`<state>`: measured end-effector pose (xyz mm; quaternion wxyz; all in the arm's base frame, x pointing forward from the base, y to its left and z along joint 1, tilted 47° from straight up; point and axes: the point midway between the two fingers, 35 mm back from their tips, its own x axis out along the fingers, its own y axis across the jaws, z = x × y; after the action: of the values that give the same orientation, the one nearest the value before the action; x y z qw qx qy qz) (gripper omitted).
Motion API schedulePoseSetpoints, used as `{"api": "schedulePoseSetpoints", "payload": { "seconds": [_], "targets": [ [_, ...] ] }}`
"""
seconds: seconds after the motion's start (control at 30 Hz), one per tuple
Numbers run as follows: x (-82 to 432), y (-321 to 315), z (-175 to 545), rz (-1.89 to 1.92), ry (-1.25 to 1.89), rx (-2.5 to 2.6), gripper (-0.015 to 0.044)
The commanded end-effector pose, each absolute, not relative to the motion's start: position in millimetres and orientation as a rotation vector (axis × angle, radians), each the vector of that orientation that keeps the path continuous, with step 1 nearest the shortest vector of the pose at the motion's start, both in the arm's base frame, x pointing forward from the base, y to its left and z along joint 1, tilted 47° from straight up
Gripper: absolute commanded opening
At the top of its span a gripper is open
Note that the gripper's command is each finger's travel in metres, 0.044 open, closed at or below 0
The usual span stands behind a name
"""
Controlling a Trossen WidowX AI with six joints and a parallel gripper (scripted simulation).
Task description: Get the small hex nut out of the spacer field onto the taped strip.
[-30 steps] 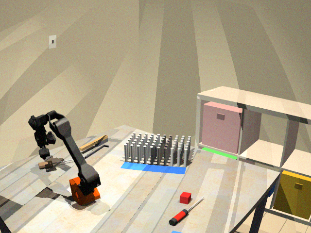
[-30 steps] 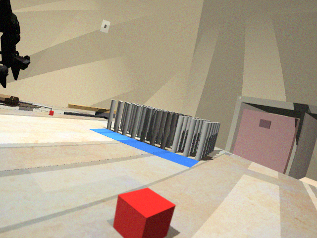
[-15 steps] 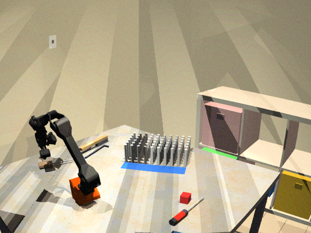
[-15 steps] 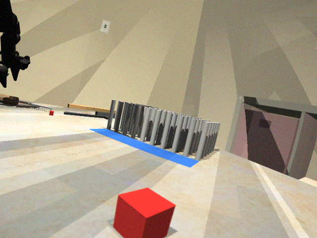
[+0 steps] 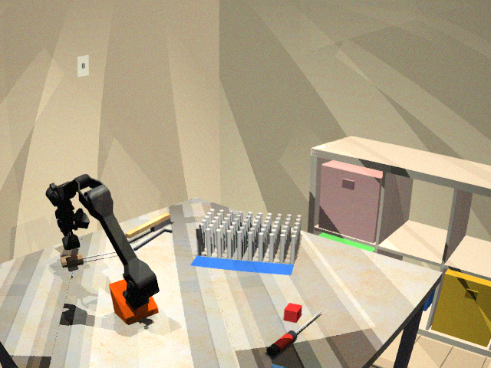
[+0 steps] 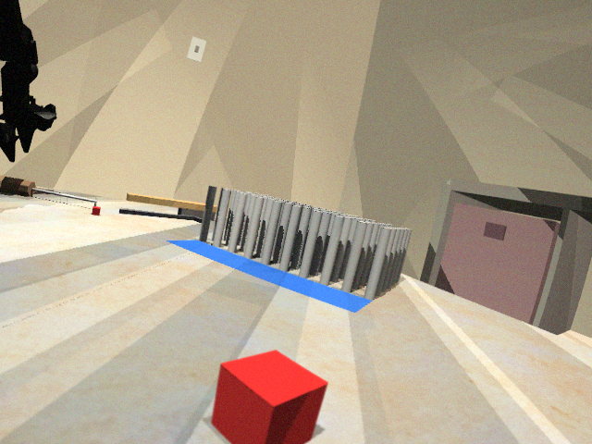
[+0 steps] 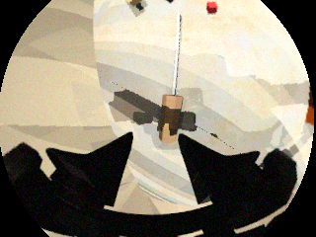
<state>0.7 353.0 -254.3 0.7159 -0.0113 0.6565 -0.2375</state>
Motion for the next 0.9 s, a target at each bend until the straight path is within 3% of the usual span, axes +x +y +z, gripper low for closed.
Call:
{"api": "schedulePoseSetpoints", "payload": {
  "seconds": [0.0, 0.87],
  "targets": [
    [0, 349, -258, -0.531, 1.453, -0.024, 0.028],
    [-5, 320, -289, -0.531, 1.454, -0.024, 0.028]
  ]
}}
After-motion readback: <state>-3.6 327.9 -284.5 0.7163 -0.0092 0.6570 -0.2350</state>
